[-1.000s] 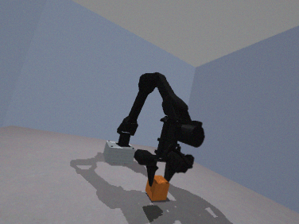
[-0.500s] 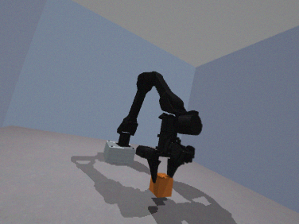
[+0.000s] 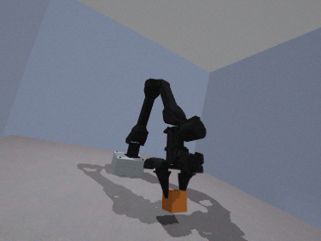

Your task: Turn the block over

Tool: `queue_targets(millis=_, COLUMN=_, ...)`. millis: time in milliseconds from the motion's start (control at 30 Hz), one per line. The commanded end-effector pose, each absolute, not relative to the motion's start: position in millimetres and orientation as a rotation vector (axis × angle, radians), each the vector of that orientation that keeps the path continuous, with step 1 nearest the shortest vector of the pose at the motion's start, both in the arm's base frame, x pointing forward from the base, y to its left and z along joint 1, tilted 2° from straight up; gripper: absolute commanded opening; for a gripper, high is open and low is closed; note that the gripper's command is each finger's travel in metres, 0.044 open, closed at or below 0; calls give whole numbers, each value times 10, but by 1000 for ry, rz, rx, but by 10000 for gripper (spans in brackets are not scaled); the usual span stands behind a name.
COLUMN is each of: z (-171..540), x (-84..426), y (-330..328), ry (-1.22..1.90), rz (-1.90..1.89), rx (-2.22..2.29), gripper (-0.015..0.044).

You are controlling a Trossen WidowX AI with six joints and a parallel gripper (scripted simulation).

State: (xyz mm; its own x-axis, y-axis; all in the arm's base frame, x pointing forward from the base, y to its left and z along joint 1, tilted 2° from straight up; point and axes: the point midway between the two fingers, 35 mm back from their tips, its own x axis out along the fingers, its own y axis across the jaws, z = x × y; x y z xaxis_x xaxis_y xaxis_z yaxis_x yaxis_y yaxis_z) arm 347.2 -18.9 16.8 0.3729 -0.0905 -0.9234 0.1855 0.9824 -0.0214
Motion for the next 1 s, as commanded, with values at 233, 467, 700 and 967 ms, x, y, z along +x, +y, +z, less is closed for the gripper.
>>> queue_targets(millis=233, z=187, x=3412, y=-191, ry=1024, rz=-188, rx=81, gripper=0)
queue_targets(millis=467, z=81, x=3477, y=-192, ry=960, rz=-187, rx=72, gripper=0)
queue_targets(millis=700, z=-54, x=3539, y=-191, ry=865, rz=-187, rx=59, gripper=0)
queue_targets(millis=967, z=-153, x=3552, y=-191, ry=756, rz=-188, rx=47, gripper=0)
